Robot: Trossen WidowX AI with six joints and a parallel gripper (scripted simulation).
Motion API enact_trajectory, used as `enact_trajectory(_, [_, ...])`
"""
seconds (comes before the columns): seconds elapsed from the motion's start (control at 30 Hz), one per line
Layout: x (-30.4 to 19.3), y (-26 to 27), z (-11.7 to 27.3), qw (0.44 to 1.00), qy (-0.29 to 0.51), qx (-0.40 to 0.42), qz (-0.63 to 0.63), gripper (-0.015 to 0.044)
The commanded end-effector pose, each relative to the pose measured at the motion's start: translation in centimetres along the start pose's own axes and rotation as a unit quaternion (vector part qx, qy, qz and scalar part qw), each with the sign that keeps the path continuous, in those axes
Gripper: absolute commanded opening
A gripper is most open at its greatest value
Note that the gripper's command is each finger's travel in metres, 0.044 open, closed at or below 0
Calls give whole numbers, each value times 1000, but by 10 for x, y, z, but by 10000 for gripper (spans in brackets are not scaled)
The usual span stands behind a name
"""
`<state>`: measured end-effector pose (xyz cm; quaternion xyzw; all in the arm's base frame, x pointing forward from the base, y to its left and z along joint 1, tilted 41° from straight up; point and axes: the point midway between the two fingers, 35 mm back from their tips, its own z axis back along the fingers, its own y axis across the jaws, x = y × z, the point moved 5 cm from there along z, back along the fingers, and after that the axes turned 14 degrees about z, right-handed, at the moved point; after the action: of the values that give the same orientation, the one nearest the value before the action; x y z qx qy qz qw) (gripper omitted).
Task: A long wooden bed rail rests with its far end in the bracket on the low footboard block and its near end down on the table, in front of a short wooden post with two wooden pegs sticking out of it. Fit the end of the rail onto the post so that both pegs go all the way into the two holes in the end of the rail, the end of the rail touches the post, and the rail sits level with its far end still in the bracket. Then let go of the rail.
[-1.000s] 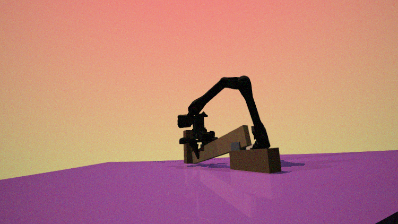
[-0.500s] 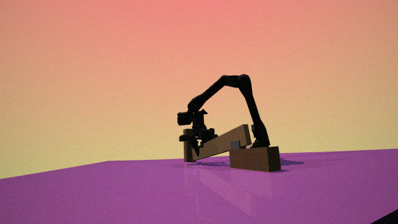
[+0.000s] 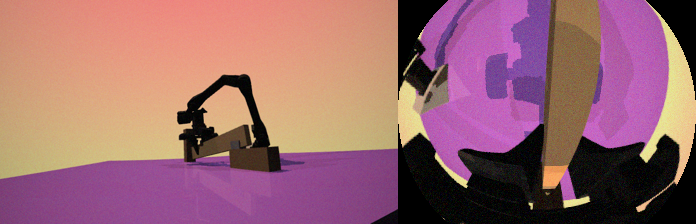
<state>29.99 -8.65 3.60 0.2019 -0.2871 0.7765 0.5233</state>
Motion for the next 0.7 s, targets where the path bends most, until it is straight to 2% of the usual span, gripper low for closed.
enact_trajectory(0.0, [-1,-2,6,1000,3,-4,2,0])
enact_trajectory(0.67, [-1,-2,16,1000,4,-4,2,0])
